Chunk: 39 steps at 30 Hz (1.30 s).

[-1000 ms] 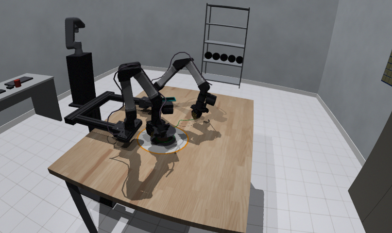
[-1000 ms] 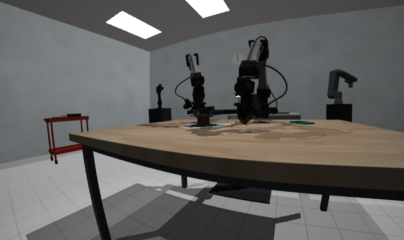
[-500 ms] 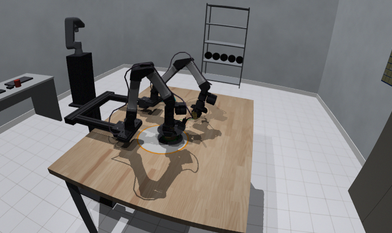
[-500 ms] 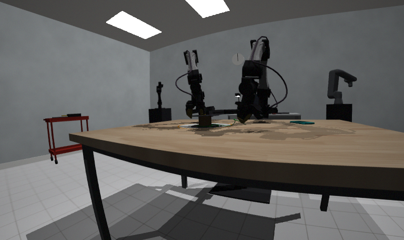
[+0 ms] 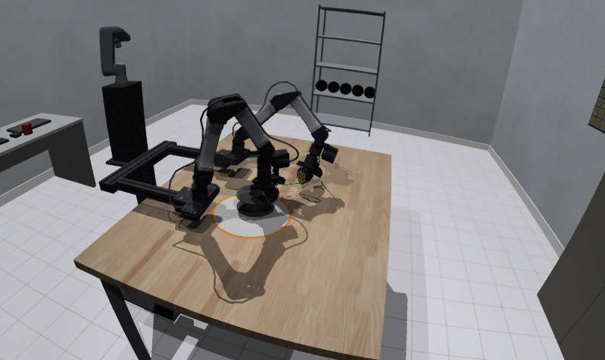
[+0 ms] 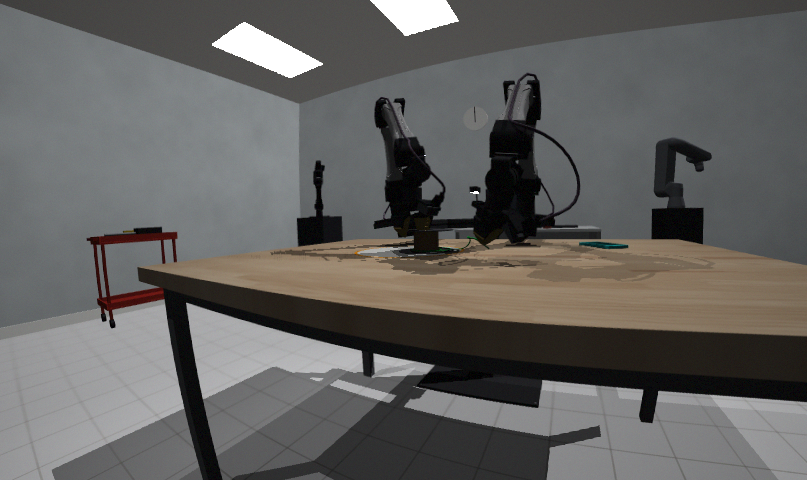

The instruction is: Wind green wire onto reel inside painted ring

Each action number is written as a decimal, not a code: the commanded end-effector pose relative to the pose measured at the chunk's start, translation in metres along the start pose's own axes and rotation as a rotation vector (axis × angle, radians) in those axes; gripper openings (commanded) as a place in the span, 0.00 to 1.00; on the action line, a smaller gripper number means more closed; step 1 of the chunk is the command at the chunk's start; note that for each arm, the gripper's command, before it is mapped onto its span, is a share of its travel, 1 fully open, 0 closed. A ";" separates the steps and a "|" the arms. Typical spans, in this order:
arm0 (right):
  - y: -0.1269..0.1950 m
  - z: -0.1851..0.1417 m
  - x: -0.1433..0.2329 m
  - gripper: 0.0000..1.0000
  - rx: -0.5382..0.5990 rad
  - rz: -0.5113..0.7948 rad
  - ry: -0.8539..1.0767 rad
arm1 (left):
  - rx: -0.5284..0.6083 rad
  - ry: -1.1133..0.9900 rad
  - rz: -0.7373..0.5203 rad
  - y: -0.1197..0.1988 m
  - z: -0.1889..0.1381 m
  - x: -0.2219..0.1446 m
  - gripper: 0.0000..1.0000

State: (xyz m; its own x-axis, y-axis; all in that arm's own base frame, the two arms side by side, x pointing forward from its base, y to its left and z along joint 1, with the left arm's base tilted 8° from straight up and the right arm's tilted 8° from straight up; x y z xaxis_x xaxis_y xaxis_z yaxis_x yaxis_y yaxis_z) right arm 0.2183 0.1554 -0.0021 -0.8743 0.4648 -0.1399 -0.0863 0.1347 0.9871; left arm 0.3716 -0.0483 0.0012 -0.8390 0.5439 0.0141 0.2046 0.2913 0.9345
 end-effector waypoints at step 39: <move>0.047 -0.005 0.011 0.81 -0.015 0.033 1.257 | -0.155 -0.060 0.002 0.011 -0.023 -0.008 0.00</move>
State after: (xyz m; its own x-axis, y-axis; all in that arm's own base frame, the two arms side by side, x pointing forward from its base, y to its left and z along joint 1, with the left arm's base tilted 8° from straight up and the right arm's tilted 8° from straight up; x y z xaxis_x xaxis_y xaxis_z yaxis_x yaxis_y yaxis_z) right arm 0.2003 0.1538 0.0134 -0.7332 -0.6772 0.0621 -0.0472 0.1418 0.9888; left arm 0.3612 -0.0639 -0.0042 -0.8090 0.5853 0.0536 0.1967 0.1837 0.9631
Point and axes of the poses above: on each arm, the point where the finger pads meet when closed, its own y axis back along the fingers, its own x axis across the jaws, z = x × y, the point moved 5 cm from there along y, back along the fingers, and after that the axes turned 5 degrees about -y, right-handed, at the moved point
